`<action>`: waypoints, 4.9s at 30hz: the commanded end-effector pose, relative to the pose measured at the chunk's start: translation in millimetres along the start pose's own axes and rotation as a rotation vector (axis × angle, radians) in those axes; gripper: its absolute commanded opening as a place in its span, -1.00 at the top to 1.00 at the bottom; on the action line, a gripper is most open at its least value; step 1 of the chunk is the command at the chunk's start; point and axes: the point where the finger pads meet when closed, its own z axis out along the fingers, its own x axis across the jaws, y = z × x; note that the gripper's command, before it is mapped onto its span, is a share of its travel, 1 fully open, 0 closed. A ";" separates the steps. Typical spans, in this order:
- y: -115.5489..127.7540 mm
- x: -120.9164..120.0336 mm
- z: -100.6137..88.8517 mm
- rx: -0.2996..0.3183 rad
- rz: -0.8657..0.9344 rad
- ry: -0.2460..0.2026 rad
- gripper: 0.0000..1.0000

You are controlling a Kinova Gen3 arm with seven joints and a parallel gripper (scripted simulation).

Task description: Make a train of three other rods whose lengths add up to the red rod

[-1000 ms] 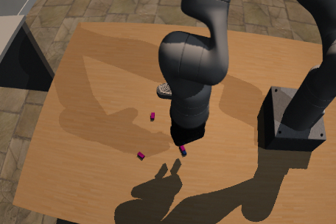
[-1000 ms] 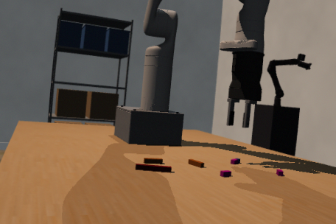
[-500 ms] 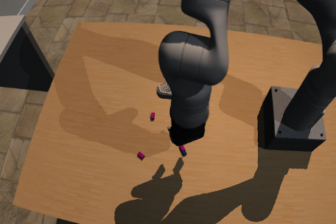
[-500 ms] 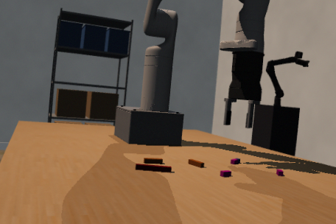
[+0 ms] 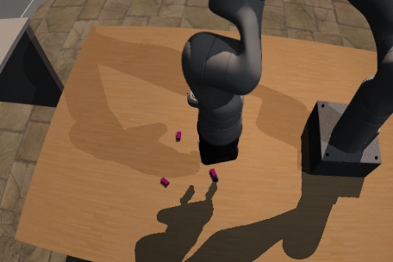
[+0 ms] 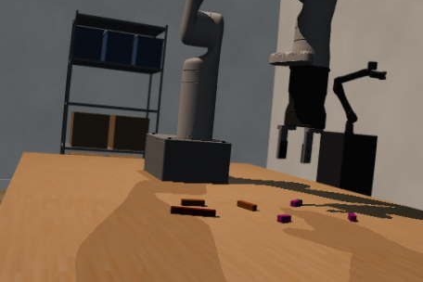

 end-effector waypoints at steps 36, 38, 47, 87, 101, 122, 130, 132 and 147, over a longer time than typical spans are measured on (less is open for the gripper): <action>-95.2 18.4 16.3 -0.007 1.564 -0.015 -1.00; -96.4 18.3 16.4 -0.007 1.584 -0.017 -1.00; -97.3 18.2 16.5 -0.008 1.596 -0.018 -0.07; -97.3 18.2 17.5 -0.008 1.596 -0.018 -0.07; -97.2 18.1 27.7 -0.008 1.596 -0.018 -0.07; -97.2 17.7 56.8 -0.008 1.596 -0.018 -0.07; -97.1 17.7 63.6 -0.008 1.596 -0.018 -0.07; -97.1 17.7 65.2 -0.008 1.596 -0.018 -0.07; -97.1 17.6 68.9 -0.008 1.596 -0.018 -0.07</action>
